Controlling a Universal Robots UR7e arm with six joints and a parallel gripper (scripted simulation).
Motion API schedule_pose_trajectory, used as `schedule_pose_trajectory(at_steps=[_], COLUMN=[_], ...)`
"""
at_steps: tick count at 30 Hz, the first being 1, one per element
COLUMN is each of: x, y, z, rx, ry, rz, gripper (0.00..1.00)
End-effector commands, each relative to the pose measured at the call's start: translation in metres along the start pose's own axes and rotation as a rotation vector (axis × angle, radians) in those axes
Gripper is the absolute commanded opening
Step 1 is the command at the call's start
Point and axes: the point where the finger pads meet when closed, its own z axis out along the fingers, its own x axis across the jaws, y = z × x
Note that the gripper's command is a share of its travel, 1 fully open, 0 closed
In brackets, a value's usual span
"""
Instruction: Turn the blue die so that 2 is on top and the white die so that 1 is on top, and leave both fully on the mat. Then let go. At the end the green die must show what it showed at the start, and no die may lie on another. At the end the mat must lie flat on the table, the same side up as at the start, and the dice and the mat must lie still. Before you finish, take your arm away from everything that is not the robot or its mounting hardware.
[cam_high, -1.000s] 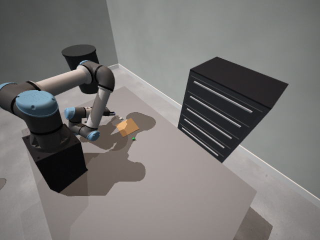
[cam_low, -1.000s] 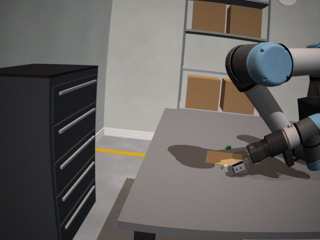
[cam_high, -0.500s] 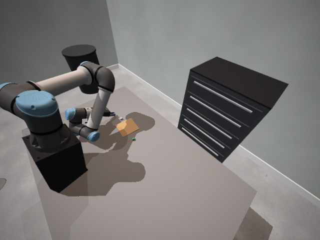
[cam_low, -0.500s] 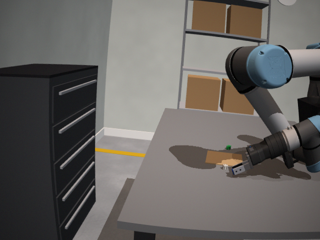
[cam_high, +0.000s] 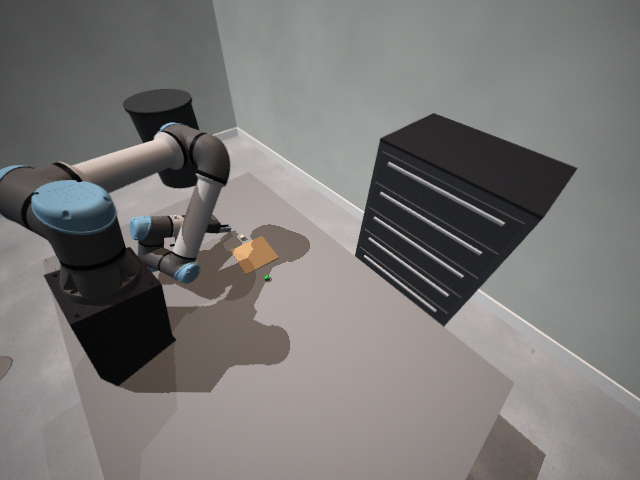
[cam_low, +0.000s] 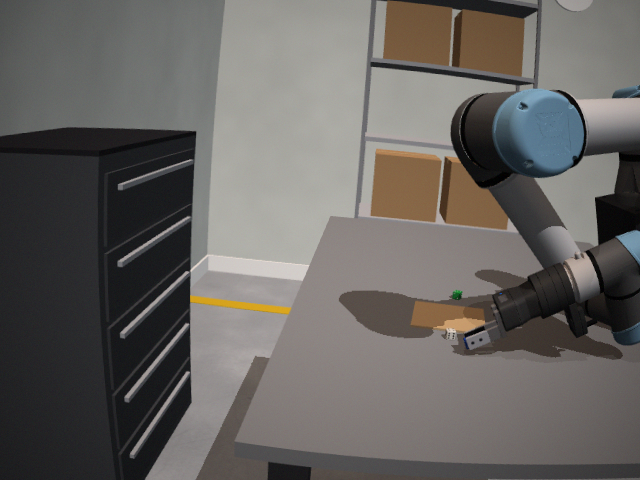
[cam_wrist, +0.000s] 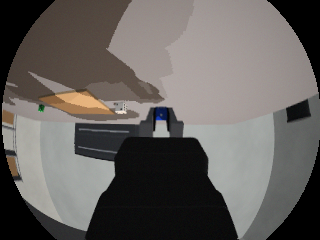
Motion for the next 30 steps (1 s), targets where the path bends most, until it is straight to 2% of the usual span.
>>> schedule_pose_trajectory(at_steps=[1, 30], x=[0.0001, 0.0001], y=[0.0005, -0.0074], z=[0.0, 0.0042], rx=[-0.001, -0.001], ry=[0.0, 0.0], rz=[0.0, 0.0], gripper=[0.34, 0.34])
